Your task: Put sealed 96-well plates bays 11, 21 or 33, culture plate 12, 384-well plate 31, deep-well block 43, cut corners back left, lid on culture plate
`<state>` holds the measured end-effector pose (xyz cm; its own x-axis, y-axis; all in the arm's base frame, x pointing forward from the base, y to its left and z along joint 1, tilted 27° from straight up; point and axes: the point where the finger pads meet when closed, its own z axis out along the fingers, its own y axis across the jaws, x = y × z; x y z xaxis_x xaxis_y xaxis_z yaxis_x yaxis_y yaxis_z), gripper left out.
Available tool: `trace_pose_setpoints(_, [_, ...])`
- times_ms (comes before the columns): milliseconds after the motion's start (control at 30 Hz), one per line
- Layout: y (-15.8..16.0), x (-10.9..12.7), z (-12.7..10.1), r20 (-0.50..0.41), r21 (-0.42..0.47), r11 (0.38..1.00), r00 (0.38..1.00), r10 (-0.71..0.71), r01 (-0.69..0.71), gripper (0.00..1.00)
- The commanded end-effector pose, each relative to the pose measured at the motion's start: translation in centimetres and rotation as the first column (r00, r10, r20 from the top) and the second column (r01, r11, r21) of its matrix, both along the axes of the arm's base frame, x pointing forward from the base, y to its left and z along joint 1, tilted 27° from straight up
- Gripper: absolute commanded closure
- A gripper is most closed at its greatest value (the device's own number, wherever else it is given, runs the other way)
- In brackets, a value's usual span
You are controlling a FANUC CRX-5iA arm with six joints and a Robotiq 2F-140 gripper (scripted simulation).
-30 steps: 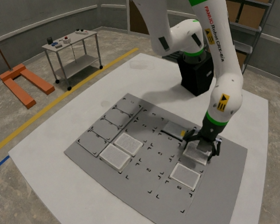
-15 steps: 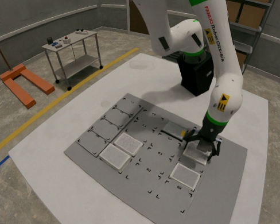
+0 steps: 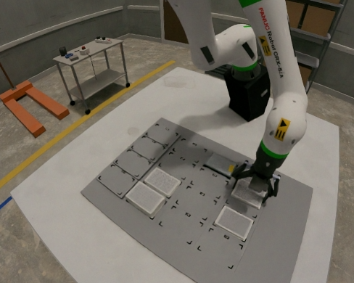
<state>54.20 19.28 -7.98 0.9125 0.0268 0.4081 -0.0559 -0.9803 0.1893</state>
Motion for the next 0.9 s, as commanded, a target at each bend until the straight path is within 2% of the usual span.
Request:
trace_pose_setpoints(0, [0.07,0.03,0.08,0.001,0.001,1.0,1.0,0.001,-0.001,0.11])
trace_pose_setpoints(867, [0.07,0.01,0.11,0.001,0.001,1.0,1.0,0.001,-0.001,0.13])
